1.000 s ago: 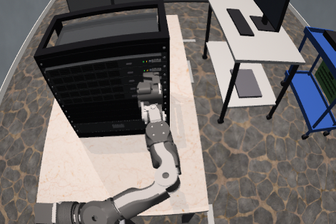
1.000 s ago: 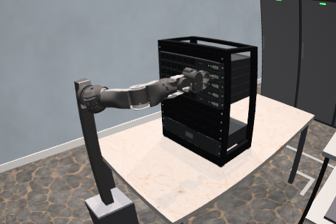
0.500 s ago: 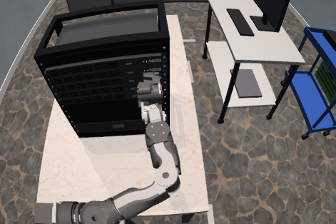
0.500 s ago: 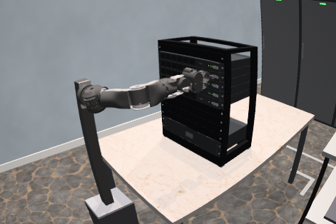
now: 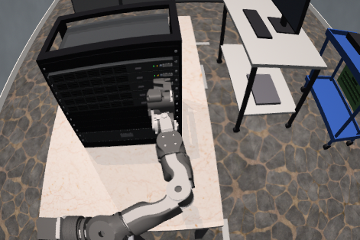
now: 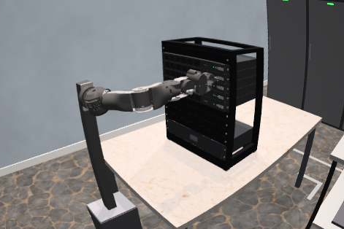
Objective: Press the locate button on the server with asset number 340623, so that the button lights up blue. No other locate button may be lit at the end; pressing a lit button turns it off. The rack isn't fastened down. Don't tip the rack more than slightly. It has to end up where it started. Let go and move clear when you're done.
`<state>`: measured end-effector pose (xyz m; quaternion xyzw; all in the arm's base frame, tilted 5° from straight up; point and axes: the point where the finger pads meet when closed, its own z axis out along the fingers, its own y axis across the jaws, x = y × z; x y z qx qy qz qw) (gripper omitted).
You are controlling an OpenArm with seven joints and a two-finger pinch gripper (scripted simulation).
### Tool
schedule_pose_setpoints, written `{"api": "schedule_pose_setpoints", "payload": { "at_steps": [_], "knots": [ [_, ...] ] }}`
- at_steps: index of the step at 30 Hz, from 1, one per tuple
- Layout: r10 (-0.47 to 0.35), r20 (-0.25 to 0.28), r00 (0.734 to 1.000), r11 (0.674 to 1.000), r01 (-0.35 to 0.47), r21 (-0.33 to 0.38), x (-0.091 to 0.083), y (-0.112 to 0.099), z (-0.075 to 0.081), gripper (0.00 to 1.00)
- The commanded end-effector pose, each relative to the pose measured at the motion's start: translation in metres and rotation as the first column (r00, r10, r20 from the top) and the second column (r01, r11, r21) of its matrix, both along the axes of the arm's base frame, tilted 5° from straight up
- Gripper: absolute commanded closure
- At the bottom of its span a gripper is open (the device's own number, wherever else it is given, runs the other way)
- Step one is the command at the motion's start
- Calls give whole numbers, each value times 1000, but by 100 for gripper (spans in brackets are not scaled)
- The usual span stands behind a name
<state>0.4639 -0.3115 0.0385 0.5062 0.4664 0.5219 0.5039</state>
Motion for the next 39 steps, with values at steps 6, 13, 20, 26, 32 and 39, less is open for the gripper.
{"api": "schedule_pose_setpoints", "payload": {
  "at_steps": [6,13,20,26,32,39],
  "knots": [
    [-4,5,1000,1000,4,-1,-9,-1,2,100],
    [-4,5,1000,1000,4,-1,-19,0,1,100],
    [-4,5,1000,1000,4,-1,-38,1,0,100],
    [-4,5,1000,1000,4,-1,-55,1,-1,100],
    [-4,5,1000,1000,4,-1,-67,2,-2,100],
    [-4,5,1000,1000,4,-1,-87,3,-3,100]
  ]
}}
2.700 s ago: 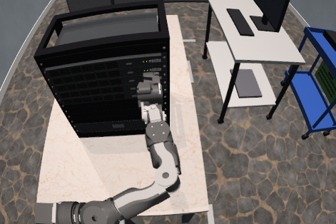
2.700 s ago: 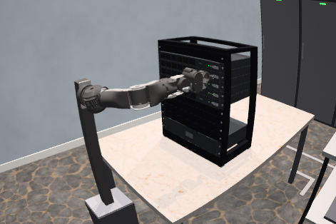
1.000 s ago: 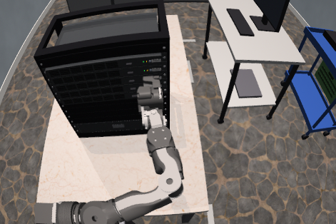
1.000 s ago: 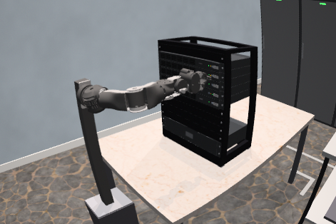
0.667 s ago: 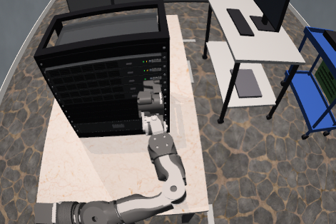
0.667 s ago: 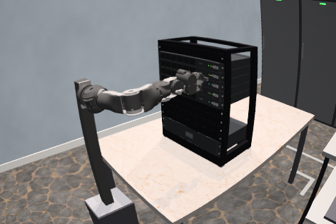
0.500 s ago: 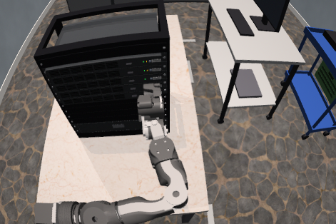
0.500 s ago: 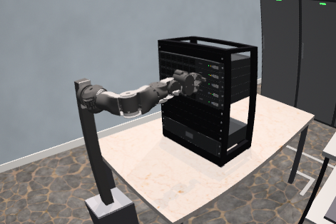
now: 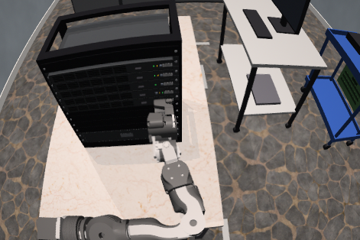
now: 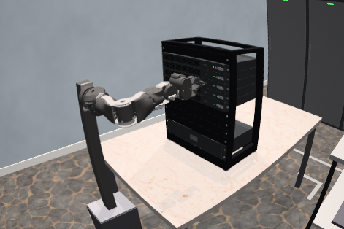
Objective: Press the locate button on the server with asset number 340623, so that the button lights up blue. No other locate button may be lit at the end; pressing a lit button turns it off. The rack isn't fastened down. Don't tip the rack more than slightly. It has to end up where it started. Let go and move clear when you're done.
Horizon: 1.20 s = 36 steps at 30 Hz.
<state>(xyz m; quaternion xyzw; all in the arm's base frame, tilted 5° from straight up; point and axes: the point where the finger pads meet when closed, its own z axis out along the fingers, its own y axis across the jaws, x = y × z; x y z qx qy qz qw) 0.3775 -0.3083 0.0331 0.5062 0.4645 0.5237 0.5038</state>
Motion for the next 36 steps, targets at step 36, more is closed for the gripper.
{"api": "schedule_pose_setpoints", "payload": {
  "at_steps": [36],
  "knots": [
    [-15,14,1000,998,15,53,-28,-3,2,100]
  ]
}}
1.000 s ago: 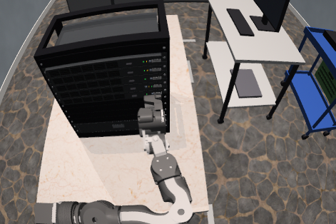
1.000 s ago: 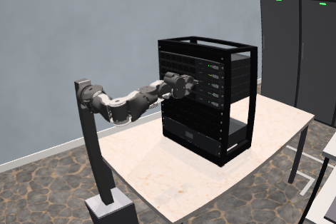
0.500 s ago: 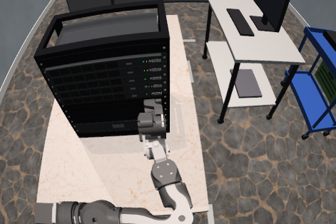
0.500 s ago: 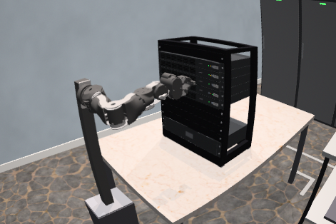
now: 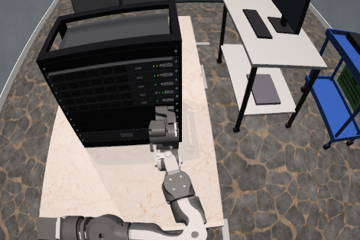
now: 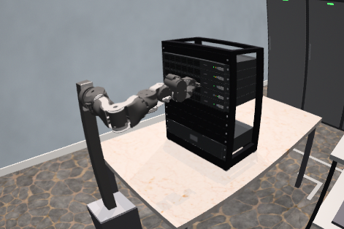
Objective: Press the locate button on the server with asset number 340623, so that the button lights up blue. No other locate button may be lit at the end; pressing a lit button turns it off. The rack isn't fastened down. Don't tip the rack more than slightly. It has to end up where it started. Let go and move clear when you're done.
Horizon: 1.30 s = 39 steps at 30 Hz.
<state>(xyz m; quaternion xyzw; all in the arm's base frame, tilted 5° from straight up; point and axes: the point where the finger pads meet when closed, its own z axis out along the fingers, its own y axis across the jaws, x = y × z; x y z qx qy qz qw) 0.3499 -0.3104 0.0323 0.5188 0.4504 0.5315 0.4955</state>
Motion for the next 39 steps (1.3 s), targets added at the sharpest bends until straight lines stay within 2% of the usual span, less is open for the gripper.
{"api": "schedule_pose_setpoints", "payload": {
  "at_steps": [1,6,19,21,29,36,38,39],
  "knots": [
    [-8,15,1000,1000,8,18,-1,-2,4,100],
    [-14,22,1000,999,13,49,-2,-4,5,100],
    [-54,60,997,970,38,241,-8,-17,11,100],
    [-54,60,997,970,38,241,-8,-17,11,100],
    [-83,82,993,918,44,395,-13,-26,13,100],
    [-106,96,990,843,38,536,-16,-32,13,100],
    [-106,96,990,843,38,536,-16,-32,13,100],
    [-109,98,989,830,36,556,-16,-33,13,100]
  ]
}}
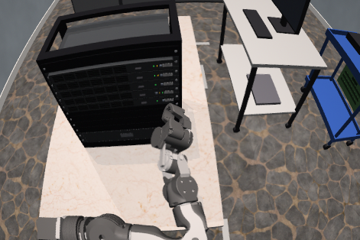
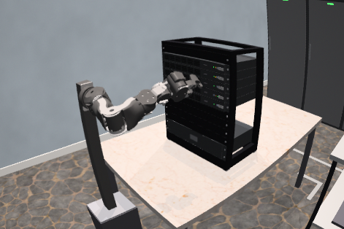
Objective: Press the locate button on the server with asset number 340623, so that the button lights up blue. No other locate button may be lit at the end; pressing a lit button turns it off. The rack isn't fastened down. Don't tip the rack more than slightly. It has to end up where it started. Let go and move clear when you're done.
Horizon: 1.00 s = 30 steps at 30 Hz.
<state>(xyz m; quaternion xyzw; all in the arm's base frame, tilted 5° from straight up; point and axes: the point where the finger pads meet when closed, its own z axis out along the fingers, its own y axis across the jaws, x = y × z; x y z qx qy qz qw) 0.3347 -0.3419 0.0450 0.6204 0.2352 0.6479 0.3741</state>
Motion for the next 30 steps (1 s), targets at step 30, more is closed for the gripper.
{"api": "schedule_pose_setpoints", "payload": {
  "at_steps": [30],
  "knots": [
    [52,83,995,793,-91,603,6,7,-10,100]
  ]
}}
